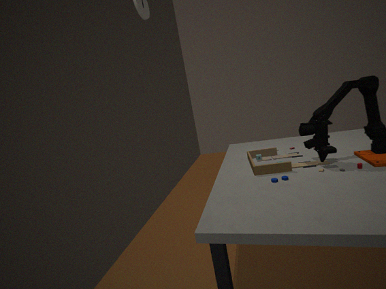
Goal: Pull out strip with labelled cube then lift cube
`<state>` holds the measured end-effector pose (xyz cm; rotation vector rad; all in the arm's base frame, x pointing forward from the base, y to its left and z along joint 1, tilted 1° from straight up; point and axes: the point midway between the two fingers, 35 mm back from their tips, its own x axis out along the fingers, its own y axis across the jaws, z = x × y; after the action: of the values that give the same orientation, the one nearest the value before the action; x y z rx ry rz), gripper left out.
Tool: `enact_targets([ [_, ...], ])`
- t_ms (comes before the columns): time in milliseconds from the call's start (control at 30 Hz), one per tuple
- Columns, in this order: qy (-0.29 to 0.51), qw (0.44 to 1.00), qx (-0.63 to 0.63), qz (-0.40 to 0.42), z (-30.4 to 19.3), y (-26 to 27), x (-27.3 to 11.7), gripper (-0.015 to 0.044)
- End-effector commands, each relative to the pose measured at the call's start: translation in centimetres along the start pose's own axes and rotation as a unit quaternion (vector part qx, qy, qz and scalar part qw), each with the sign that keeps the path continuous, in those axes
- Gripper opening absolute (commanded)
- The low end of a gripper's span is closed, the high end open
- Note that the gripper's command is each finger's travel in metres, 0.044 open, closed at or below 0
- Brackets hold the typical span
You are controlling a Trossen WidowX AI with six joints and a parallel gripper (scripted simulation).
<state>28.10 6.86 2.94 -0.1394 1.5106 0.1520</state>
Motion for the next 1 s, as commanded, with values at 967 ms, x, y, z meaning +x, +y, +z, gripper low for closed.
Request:
enact_targets([
  [967, 0.014, 1.0, 0.001, 0.001, -5.7, 0.0, 0.3, 0.0],
])
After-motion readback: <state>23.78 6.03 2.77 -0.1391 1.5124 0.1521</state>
